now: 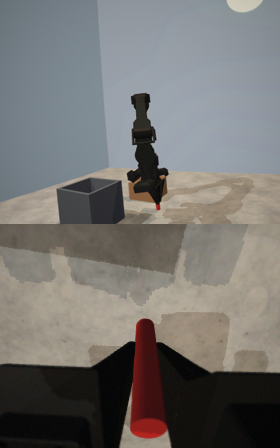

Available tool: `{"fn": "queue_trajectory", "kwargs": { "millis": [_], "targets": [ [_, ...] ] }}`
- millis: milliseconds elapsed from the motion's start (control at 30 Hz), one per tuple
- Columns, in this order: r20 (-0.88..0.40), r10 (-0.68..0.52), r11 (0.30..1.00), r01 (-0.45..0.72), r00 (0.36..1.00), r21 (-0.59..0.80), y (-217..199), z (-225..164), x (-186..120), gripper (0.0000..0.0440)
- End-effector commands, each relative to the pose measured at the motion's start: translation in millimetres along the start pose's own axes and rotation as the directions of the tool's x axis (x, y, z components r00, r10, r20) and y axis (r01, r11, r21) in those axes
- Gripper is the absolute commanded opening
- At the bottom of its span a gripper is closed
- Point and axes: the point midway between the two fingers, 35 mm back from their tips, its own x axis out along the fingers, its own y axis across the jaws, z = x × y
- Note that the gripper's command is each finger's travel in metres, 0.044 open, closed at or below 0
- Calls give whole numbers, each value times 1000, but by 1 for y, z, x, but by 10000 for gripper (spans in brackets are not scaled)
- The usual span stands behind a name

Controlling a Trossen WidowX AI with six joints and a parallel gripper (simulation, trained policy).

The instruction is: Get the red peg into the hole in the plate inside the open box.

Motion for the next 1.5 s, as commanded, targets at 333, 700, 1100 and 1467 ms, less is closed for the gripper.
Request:
{"fn": "queue_trajectory", "kwargs": {
  "millis": [333, 700, 1100, 1467],
  "targets": [
    [-55, 170, 985, -171, 984, -16, 36, -12, -60, 0],
    [-18, 288, 956, -288, 958, -53, 57, 5, -116, 0],
    [90, 339, 940, -335, 936, -59, 69, 49, -157, 0],
    [173, 291, 956, -290, 941, -29, 67, 91, -163, 0]
  ]
}}
